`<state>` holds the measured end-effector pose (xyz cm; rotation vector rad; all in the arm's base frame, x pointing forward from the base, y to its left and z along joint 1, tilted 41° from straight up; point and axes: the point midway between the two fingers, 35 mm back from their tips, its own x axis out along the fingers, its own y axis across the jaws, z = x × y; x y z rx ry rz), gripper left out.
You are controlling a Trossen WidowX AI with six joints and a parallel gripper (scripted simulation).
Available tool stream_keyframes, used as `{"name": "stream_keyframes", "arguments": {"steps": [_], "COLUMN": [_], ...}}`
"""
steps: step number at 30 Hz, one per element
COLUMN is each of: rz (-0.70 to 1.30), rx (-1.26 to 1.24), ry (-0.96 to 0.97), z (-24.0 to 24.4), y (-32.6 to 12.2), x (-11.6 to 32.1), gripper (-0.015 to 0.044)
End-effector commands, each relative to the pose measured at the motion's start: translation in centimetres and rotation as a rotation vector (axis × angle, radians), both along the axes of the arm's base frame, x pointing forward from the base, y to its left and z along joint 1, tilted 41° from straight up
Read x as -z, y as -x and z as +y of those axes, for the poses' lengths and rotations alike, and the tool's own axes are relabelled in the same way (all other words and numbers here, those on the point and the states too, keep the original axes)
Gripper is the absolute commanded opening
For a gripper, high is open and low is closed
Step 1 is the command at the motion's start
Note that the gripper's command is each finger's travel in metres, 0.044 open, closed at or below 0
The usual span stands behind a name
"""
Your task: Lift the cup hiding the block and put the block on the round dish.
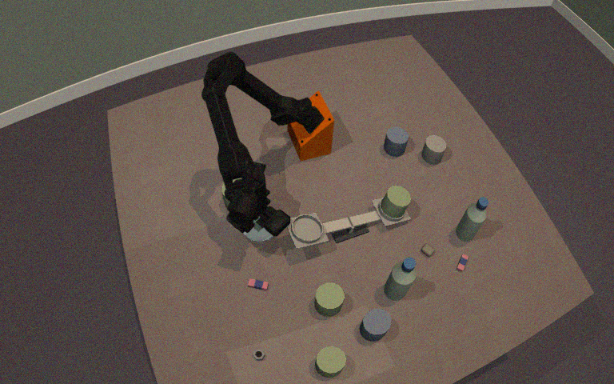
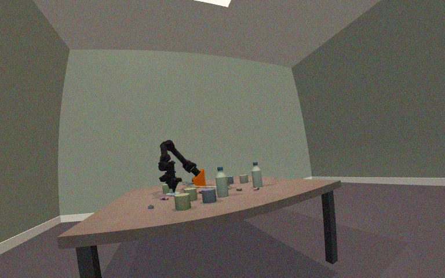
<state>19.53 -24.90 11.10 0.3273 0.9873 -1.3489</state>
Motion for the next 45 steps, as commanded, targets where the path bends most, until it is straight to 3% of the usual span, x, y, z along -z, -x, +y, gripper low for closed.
{"name": "stream_keyframes", "arguments": {"steps": [1,17,20,45], "rz": [0.0,-0.02,-0.078,0.0], "rx": [0.0,-0.012,-0.047,-0.013], "ry": [0.0,0.003,0.008,-0.008], "z": [0.0,0.1,0.6,6.5], "y": [0.0,-0.5,-2.1,-0.7], "x": [0.0,-0.3,-1.3,-7.1], "gripper": [0.0026,0.044,0.044,0.044]}}
